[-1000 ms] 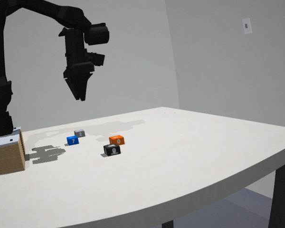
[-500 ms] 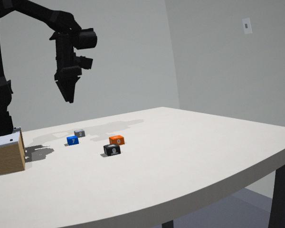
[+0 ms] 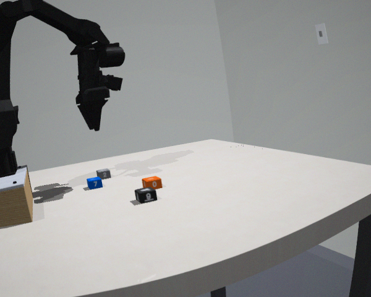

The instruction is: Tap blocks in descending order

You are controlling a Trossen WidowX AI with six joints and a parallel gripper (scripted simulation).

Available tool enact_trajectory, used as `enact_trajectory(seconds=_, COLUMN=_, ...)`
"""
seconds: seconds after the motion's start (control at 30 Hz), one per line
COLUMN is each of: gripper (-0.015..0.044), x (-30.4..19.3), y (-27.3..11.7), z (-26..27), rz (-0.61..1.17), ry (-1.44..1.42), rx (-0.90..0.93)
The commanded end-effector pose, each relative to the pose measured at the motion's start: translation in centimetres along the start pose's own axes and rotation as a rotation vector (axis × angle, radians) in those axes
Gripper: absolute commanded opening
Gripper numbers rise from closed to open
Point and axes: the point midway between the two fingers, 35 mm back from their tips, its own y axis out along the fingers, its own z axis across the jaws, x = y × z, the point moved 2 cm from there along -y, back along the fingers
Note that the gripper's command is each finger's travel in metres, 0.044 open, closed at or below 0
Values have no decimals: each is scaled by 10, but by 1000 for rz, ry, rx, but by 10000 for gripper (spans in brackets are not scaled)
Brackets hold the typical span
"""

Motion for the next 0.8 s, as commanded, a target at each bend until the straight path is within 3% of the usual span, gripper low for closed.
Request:
enact_trajectory(seconds=0.0, gripper=400, x=3, y=0, z=23, rz=1, ry=5, rx=4)
enact_trajectory(seconds=0.6, gripper=400, x=3, y=0, z=23, rz=1, ry=5, rx=4)
enact_trajectory(seconds=0.77, gripper=400, x=33, y=0, z=-22, rz=-4, ry=13, rx=-9)
